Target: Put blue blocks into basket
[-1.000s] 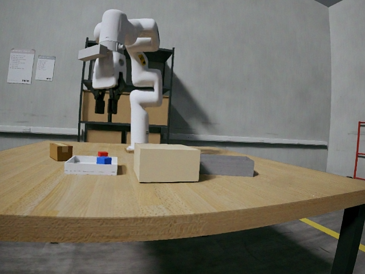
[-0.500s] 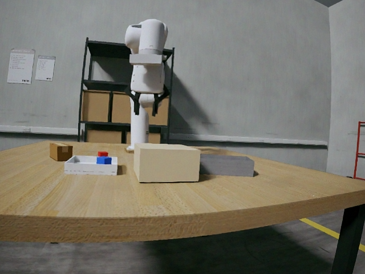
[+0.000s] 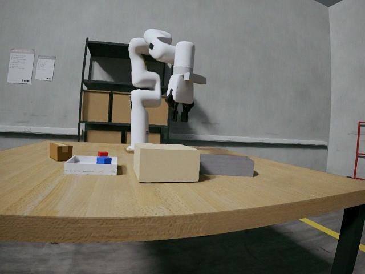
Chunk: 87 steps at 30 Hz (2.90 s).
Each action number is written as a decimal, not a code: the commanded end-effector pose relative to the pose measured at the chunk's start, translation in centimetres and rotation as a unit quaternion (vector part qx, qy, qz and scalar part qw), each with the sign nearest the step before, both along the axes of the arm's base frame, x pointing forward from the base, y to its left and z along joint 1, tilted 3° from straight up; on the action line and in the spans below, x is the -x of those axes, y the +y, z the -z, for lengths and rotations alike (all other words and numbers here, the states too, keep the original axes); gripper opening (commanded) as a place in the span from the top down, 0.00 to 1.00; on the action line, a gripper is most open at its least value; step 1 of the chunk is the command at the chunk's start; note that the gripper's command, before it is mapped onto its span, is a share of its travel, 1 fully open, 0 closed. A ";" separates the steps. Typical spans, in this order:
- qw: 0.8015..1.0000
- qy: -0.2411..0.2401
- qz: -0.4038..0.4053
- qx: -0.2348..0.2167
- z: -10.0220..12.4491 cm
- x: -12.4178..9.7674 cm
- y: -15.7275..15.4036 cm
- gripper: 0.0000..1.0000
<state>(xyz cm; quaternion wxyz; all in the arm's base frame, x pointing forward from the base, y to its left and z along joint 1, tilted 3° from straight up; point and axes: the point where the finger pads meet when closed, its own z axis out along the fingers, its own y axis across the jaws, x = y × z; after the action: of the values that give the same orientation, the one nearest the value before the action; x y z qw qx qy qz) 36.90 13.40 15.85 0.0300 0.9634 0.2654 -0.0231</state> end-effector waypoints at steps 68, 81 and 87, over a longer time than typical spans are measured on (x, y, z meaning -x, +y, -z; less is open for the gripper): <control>0.998 -0.015 -0.053 -0.012 1.0 7.9 9.2 0.56; 0.998 -0.015 -0.053 -0.012 5.1 7.8 9.1 0.56; 0.998 -0.015 -0.053 -0.012 6.6 7.7 9.0 0.56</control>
<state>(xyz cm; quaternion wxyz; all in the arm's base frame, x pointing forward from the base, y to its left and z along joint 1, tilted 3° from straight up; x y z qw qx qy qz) 28.88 22.26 10.14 0.0247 0.9486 0.3155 -0.0076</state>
